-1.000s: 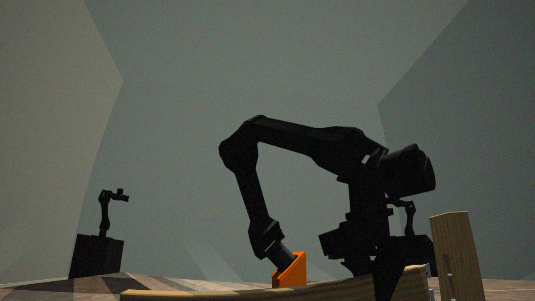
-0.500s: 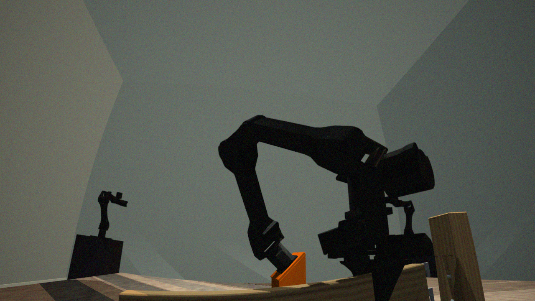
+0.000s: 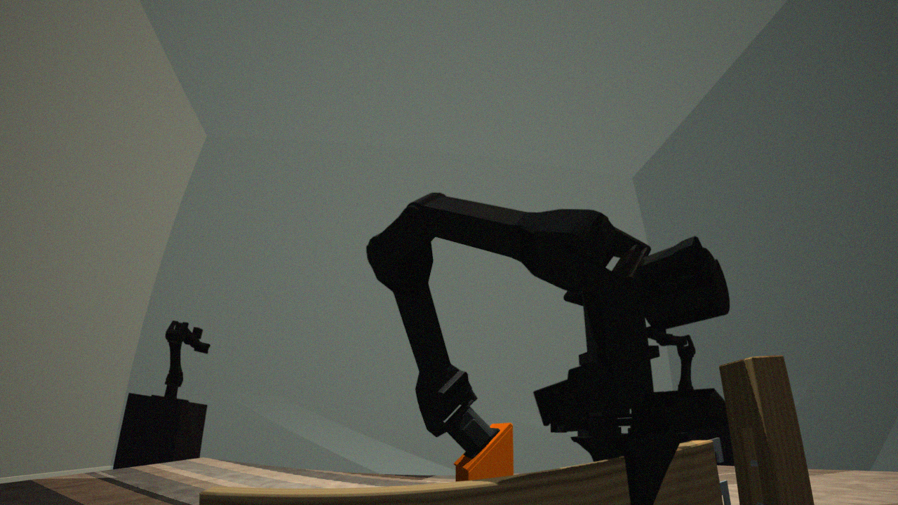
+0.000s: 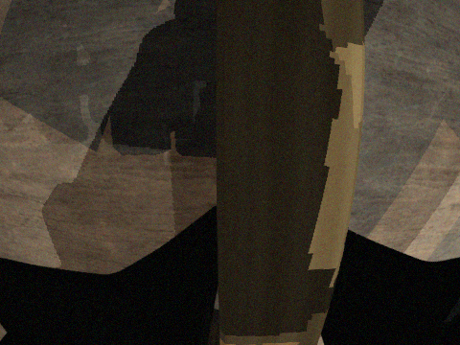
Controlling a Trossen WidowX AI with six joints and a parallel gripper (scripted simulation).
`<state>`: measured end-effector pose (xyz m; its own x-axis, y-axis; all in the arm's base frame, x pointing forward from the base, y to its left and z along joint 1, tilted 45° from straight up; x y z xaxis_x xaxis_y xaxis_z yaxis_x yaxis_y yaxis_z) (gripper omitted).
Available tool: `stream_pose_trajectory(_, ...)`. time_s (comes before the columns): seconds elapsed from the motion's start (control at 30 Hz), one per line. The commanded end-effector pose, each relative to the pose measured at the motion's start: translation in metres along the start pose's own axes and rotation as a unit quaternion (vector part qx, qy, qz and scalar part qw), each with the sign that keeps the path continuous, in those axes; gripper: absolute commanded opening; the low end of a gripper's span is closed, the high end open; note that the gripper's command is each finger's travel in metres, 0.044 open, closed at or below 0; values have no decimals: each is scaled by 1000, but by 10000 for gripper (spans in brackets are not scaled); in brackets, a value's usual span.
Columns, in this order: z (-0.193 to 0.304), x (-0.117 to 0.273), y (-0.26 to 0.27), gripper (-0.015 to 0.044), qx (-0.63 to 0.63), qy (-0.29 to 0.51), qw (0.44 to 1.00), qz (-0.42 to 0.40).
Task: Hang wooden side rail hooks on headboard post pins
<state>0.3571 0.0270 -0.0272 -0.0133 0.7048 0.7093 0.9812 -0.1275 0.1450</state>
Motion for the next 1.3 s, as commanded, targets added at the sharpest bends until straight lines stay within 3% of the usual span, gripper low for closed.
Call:
stream_pose_trajectory(0.0, 2, 5, 3, 0, -1, 4, 1000, -7)
stream_pose_trajectory(1.27, 7, 2, 5, 0, -1, 4, 1000, -7)
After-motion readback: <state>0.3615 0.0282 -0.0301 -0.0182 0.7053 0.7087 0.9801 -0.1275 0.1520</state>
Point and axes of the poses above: the point midway between the two fingers, 35 mm back from their tips, its own x axis back along the fingers, its own y axis across the jaws, z = x × y, the point moved 1 cm from there along x, back along the fingers, and after that the axes turned 12 degrees about -x, right-handed, at the moved point
